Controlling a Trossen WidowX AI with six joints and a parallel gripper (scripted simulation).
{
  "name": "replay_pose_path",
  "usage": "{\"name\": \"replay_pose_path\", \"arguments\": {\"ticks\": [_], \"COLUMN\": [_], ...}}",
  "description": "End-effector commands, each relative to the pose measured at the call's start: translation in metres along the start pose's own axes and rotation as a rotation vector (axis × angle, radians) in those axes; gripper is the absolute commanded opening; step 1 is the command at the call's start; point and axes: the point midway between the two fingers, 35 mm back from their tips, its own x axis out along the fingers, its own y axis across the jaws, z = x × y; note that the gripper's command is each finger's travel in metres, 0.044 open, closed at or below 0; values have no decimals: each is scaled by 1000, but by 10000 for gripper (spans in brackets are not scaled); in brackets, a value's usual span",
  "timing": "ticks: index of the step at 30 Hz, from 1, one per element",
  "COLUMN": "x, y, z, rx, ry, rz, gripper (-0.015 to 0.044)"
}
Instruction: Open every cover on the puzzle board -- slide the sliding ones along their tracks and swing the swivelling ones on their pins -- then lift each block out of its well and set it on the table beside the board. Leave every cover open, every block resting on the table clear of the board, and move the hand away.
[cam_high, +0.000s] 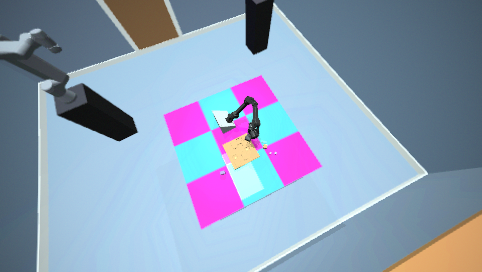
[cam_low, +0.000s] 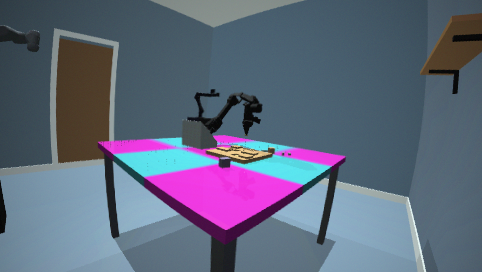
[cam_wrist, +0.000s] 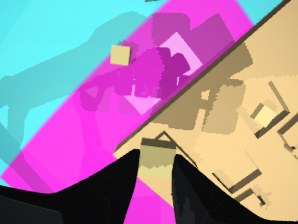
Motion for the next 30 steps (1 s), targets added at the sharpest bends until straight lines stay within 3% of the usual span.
{"name": "replay_pose_path", "arguments": {"ticks": [1, 19, 30], "x": [0, -1, 11], "y": [15, 82, 83], "z": [3, 11, 12], "rx": [6, 5, 4], "ry": [-3, -15, -14], "rz": [7, 28, 27], "gripper": [80, 80, 80]}}
